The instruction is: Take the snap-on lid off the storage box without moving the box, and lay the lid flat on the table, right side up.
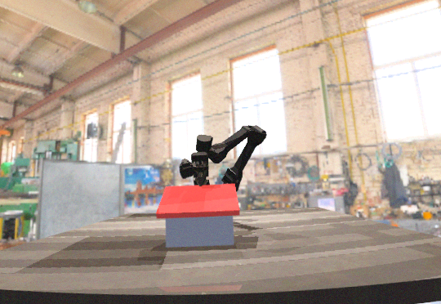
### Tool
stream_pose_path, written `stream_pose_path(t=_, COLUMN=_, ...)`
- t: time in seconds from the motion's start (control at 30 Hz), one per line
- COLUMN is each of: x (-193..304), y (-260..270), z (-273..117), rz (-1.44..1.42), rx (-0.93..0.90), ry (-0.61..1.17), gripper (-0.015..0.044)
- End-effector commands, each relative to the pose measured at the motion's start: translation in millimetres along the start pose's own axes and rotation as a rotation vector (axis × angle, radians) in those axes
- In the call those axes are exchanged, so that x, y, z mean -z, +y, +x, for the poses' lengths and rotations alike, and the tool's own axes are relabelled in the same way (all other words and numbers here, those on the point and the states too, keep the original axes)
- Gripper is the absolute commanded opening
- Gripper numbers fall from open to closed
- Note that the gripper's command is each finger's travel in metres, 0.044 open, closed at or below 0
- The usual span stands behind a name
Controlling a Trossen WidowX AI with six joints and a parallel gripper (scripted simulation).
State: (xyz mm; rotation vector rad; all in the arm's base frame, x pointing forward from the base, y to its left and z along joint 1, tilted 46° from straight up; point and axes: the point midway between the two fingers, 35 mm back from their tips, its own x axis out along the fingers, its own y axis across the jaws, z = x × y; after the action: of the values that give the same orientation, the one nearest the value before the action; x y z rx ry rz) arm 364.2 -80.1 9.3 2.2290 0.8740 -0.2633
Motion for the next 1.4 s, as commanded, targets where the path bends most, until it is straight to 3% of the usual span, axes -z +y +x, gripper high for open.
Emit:
stream_pose_path(t=0.0, x=1, y=11, z=-6, rz=-0.015, rx=-0.013, ry=0.002, gripper=0.0000)
stream_pose_path(t=1.37, x=1, y=52, z=-41, rz=-0.016, rx=-0.012, ry=0.000, gripper=0.0000)
